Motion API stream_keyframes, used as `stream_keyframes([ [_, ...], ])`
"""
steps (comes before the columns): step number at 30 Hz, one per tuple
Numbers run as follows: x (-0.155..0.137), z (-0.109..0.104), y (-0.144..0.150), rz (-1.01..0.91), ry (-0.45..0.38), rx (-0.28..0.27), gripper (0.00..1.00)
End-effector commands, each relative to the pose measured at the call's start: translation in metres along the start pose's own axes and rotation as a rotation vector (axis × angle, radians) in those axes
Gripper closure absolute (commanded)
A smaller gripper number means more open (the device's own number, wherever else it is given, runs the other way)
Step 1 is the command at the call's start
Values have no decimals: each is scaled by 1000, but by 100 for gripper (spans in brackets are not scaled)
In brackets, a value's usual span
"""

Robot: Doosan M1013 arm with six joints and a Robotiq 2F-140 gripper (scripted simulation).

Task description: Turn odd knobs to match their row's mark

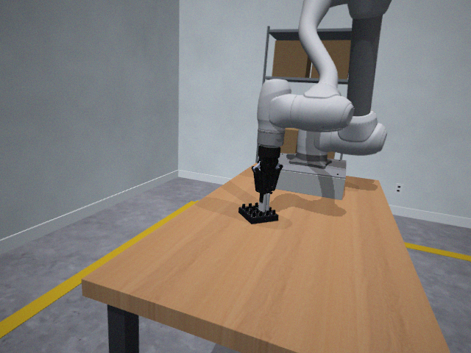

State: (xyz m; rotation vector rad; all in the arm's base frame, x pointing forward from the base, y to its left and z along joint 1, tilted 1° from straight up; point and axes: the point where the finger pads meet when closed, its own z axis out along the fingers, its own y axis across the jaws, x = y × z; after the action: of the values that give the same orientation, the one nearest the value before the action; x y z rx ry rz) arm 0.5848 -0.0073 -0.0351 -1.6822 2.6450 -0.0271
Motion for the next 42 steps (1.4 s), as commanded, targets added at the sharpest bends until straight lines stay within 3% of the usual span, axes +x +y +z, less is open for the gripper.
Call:
stream_keyframes([
  [1, 0, 0, 0, 10, 0, 0, 95],
  [24, 0, 0, 0, 409, 0, 0, 95],
  [41, 0, 0, 0, 433, 0, 0, 95],
  [42, 0, 0, 0, 433, 0, 0, 88],
])
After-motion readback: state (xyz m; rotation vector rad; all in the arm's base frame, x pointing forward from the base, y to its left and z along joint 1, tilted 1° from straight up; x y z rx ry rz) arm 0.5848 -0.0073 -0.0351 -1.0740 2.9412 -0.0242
